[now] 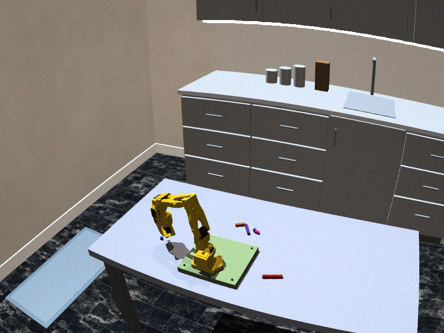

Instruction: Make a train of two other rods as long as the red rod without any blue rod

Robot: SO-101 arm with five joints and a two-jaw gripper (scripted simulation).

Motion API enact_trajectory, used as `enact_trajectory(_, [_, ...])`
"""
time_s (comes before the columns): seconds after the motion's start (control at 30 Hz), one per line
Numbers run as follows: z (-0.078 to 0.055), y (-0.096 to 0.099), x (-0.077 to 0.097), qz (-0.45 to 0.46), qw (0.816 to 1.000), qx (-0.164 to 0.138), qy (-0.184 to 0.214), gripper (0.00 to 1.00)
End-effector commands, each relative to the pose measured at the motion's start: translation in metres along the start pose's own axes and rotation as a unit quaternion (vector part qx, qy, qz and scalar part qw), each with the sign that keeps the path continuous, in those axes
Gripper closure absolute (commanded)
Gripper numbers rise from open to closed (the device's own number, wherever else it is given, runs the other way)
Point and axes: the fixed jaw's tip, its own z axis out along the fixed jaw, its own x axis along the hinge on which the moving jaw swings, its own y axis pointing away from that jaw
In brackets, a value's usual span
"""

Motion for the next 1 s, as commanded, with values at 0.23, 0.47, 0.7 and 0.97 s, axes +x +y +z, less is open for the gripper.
enact_trajectory(0.23, [-0.006,-0.002,0.002,0.011,1.000,0.006,0.010,1.00])
enact_trajectory(0.47, [-0.005,0.003,0.006,0.085,0.996,0.007,0.009,1.00])
enact_trajectory(0.7, [-0.004,0.010,0.011,0.181,0.983,0.009,0.008,1.00])
enact_trajectory(0.97, [-0.002,0.021,0.019,0.335,0.942,0.010,0.005,1.00])
